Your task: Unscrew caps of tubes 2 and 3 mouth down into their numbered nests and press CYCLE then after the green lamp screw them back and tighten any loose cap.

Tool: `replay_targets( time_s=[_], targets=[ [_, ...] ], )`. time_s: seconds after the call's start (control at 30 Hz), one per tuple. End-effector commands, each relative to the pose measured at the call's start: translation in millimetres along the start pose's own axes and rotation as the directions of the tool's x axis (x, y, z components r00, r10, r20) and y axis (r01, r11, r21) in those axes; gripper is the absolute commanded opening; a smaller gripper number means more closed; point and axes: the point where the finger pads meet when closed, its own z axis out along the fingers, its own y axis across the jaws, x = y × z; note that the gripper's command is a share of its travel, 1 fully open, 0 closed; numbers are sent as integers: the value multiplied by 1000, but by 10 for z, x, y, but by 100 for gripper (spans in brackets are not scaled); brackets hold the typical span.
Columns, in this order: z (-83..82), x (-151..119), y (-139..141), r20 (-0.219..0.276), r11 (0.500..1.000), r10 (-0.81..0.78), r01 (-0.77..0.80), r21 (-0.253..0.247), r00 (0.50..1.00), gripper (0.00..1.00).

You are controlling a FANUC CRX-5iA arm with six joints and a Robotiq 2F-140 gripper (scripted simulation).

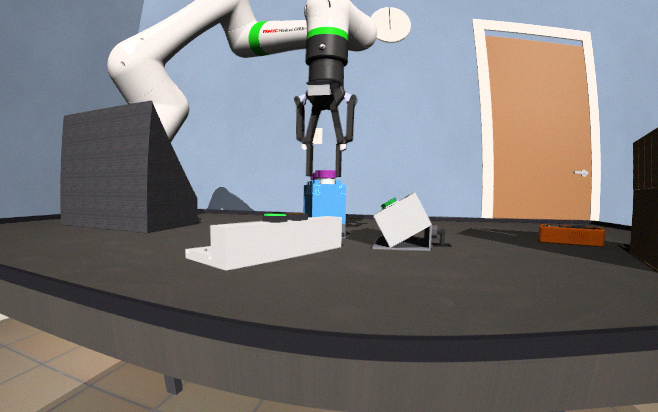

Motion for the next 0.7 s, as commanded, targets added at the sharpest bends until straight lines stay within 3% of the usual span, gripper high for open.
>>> replay_targets(
  time_s=[0.0,0.23,0.3,0.47,0.63,0.67],
  targets=[
    [-8,3,-5,3,986,-165,165,4,986,41],
    [-8,3,-5,2,902,-431,431,4,902,41],
    [-8,3,-5,2,902,-431,431,4,902,41],
    [-8,3,-4,1,799,-602,602,5,799,41],
    [-8,3,-4,0,663,-748,748,5,663,41],
    [-8,3,-5,0,658,-753,753,5,658,41]
  ],
)
